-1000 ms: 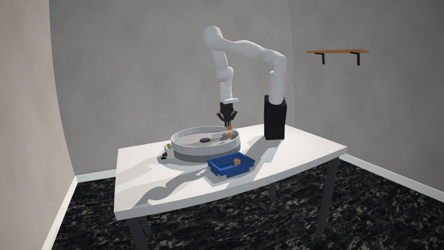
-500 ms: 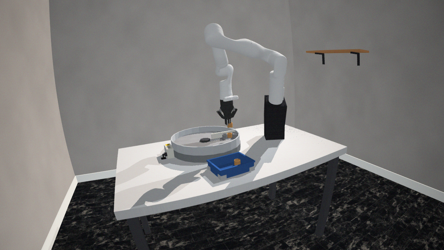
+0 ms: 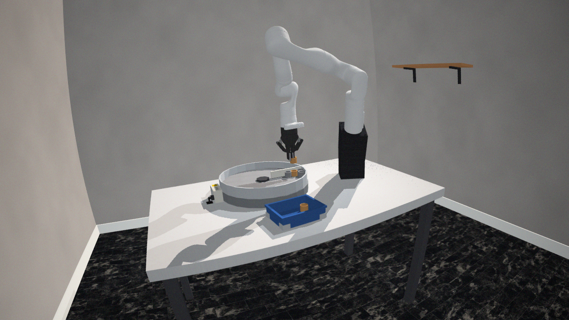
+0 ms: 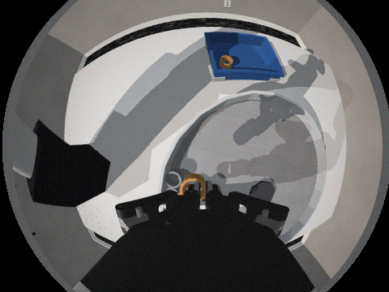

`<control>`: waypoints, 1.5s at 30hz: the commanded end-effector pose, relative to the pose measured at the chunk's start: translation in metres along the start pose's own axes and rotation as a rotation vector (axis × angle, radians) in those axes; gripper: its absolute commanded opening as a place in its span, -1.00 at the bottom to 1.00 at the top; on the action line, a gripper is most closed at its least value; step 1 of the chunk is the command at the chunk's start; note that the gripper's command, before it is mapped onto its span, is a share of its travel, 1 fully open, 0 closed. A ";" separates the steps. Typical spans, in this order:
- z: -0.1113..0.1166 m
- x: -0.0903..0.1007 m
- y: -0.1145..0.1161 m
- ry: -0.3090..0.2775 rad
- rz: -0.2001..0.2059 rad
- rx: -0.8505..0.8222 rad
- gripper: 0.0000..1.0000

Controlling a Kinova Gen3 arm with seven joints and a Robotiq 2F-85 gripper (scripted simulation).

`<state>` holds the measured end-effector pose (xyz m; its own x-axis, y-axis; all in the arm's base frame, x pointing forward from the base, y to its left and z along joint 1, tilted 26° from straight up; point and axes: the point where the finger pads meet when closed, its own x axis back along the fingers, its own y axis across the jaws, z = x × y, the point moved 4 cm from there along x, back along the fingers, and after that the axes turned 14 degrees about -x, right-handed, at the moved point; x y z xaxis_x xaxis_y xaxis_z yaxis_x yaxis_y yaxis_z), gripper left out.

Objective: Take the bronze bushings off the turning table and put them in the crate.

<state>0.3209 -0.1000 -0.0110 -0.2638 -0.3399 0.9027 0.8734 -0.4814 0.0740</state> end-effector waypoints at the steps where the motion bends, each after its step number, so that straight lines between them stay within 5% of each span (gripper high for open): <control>1: 0.037 0.002 0.013 0.013 -0.010 0.047 -1.00; 13: 0.037 0.002 0.013 0.013 -0.010 0.047 -1.00; 18: 0.087 0.003 0.028 0.013 -0.009 0.045 -1.00; 30: 0.087 0.003 0.028 0.013 -0.009 0.045 -1.00; 35: 0.138 0.003 0.044 0.012 -0.008 0.044 -1.00; 45: 0.138 0.003 0.044 0.012 -0.008 0.044 -1.00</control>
<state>0.4144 -0.0115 0.0521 -0.2734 -0.3459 0.8976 0.8880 -0.4494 0.0973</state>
